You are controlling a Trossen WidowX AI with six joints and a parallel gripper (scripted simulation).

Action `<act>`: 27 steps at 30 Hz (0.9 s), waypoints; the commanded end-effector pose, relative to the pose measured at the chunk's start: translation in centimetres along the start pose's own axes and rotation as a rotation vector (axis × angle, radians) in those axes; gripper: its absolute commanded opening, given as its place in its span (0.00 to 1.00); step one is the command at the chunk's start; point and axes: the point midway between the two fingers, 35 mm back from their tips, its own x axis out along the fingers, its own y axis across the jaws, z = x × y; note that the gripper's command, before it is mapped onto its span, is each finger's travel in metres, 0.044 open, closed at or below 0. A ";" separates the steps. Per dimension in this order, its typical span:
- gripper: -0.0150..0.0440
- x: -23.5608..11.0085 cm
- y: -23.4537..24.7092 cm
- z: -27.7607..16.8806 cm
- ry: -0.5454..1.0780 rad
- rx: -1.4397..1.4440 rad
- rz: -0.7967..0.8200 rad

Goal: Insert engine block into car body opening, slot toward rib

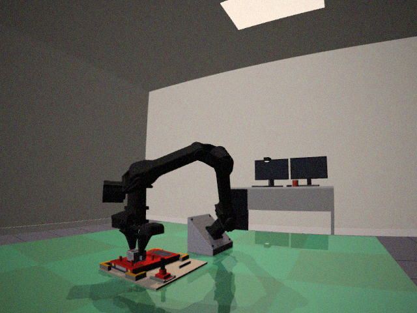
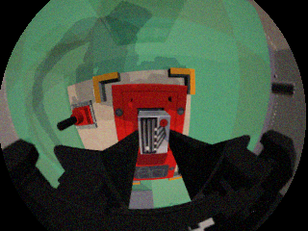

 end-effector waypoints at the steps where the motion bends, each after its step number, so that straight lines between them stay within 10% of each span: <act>1: 0.52 0.1 0.0 0.0 -0.002 0.004 0.004; 27: 0.52 0.6 0.0 0.0 -0.002 0.004 0.005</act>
